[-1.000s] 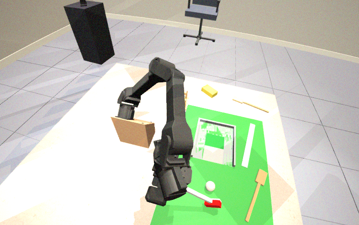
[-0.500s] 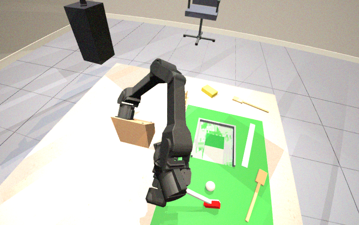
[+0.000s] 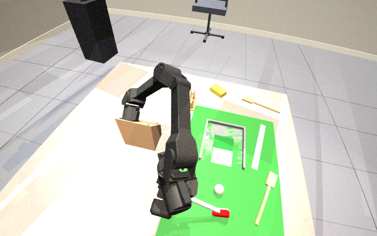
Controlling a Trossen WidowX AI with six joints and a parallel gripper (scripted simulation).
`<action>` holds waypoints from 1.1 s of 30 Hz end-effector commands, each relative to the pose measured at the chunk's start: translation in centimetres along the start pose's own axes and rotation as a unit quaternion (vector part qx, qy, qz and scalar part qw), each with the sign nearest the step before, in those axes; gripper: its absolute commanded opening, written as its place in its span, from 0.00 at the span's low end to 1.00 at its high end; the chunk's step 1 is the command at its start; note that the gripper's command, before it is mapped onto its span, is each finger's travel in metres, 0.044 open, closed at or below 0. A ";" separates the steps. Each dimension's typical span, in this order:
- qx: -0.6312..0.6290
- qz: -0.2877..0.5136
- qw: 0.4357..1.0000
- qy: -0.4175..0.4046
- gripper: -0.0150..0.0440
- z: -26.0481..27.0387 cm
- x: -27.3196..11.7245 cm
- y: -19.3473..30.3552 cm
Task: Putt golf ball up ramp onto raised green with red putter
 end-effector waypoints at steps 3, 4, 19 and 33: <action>0.000 0.000 1.000 0.000 0.25 -0.8 0.1 0.2; 0.002 -0.002 1.000 -0.001 0.25 -0.5 0.0 0.2; 0.001 0.000 1.000 -0.004 0.25 12.7 0.2 -2.5; 0.002 0.000 1.000 -0.003 0.25 12.5 -4.9 -2.5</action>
Point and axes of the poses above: the point midway between the two fingers, 35 mm back from their tips, its own x axis out along the fingers, its own z axis across the jaws, y = z × x, the point moved 6 cm from there along -x, back along the fingers, and after that the axes turned 11 degrees about -x, right-handed, at the moved point
